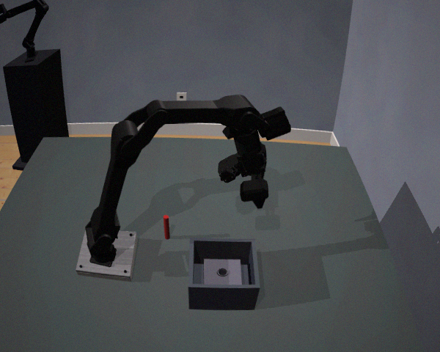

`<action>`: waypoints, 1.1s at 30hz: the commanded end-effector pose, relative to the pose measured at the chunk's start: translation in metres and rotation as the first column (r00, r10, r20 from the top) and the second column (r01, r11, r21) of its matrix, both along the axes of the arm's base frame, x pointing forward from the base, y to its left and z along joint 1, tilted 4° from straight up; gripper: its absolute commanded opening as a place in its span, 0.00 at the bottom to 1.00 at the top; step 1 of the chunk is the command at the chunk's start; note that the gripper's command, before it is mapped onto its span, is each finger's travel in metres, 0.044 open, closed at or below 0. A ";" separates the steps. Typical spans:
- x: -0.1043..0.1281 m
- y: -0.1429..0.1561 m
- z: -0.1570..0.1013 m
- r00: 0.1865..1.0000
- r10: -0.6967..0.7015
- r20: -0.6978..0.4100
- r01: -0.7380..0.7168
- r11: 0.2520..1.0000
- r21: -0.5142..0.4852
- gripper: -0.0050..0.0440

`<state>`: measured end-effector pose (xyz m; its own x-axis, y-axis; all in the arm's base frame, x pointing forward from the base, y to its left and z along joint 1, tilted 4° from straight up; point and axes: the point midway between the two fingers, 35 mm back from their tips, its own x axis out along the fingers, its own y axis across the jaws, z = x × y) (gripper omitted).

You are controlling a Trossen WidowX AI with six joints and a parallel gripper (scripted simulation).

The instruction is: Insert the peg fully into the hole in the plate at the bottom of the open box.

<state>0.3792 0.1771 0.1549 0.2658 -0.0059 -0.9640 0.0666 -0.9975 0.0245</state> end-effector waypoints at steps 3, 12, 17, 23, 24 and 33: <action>0.000 0.000 0.000 1.000 0.000 0.000 0.000 1.000 0.000 0.92; 0.000 0.000 0.000 1.000 0.000 0.000 0.000 1.000 0.000 0.92; 0.000 0.000 0.000 1.000 0.000 0.000 0.000 1.000 0.000 0.92; -0.021 0.003 0.001 0.955 -0.294 -0.036 0.296 0.952 0.076 1.00; -0.024 0.003 0.002 0.942 -0.333 -0.042 0.336 0.938 0.085 1.00; -0.044 0.005 0.002 0.778 -0.620 -0.100 0.628 0.766 0.140 1.00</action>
